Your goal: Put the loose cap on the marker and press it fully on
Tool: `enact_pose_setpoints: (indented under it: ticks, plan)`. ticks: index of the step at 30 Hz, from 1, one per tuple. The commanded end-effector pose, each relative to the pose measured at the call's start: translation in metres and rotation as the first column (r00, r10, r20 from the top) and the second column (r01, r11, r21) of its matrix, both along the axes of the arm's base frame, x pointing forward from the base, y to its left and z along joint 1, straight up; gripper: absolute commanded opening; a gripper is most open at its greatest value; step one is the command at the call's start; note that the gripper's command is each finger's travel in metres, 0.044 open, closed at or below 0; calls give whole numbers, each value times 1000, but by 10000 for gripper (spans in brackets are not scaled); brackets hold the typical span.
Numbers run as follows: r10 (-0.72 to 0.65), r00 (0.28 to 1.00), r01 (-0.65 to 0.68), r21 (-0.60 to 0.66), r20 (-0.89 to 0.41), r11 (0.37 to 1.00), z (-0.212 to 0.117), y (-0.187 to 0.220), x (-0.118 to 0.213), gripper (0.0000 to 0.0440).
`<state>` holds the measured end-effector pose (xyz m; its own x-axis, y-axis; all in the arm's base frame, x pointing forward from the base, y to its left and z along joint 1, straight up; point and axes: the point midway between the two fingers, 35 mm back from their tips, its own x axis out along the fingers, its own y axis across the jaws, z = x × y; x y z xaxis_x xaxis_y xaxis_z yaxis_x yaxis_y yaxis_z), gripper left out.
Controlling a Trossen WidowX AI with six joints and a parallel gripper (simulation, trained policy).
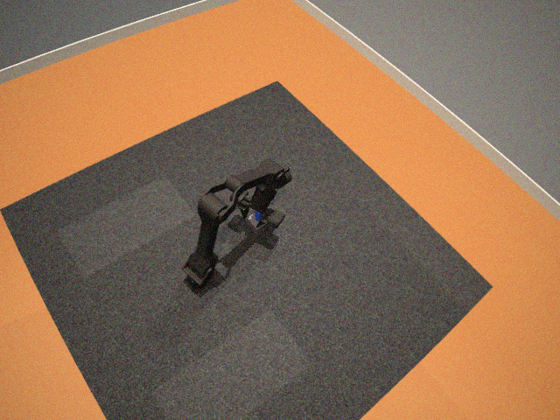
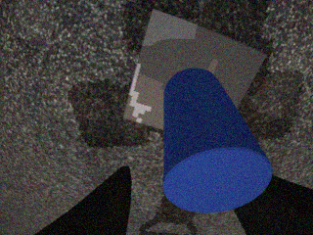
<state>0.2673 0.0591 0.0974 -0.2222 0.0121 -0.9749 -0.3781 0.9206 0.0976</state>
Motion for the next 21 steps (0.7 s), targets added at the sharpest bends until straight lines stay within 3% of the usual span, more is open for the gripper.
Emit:
enact_pose_setpoints:
  ticks: [1, 5, 6, 21]
  plan:
    - [11, 1000, -11, 13, 5, 1000, 3, 0, -5, 336]
    - [20, 1000, -21, 23, 23, 1000, 5, 0, -6, 433]
    - [21, 999, -22, 25, 31, 999, 6, 1, -6, 440]
    - [44, 986, -55, 64, 164, 996, 44, 2, 4, 439]
